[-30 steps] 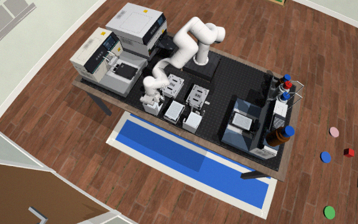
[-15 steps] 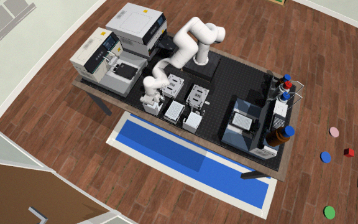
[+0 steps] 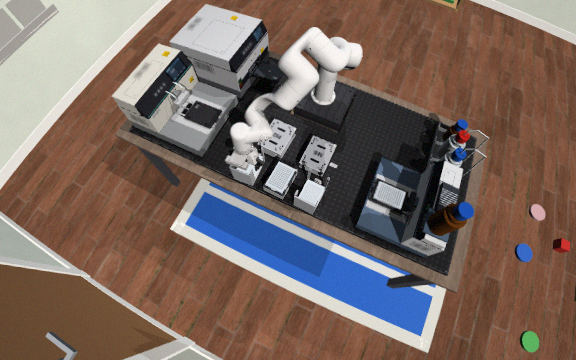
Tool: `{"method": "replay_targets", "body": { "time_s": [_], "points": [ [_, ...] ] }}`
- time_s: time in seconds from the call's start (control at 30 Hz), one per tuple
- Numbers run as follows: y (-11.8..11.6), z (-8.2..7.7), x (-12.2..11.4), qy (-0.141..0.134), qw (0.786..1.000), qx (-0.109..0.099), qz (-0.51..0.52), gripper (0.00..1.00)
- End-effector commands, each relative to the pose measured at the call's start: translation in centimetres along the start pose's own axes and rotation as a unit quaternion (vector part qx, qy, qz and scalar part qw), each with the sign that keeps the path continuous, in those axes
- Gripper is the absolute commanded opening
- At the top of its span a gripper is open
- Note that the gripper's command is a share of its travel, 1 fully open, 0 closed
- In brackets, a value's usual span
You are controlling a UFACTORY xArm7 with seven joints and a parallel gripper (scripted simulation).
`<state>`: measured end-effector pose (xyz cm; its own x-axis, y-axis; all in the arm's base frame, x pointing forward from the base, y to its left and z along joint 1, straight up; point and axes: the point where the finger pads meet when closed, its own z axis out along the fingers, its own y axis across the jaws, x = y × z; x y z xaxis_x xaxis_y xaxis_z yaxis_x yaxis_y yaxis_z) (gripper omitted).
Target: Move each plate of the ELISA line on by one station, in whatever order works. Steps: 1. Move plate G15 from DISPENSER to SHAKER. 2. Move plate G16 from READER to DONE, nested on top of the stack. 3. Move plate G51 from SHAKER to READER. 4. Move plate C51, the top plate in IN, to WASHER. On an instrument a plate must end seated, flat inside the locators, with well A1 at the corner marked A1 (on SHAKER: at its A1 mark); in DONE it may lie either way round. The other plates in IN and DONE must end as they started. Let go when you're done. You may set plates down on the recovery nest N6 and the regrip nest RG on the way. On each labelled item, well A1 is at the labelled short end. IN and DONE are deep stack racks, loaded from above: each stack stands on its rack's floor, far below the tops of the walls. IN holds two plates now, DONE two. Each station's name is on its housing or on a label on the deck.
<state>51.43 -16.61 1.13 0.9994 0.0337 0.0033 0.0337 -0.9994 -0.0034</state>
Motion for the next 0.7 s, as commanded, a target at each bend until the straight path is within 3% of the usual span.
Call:
{"method": "replay_targets", "body": {
  "time_s": [0.0,0.67],
  "points": [
    [0.08,-0.06,0.16,0.002,1.0,-0.001,0.0,0.0],
    [0.08,0.53,0.16,0.002,1.0,-0.001,0.0,0.0]
  ]
}}
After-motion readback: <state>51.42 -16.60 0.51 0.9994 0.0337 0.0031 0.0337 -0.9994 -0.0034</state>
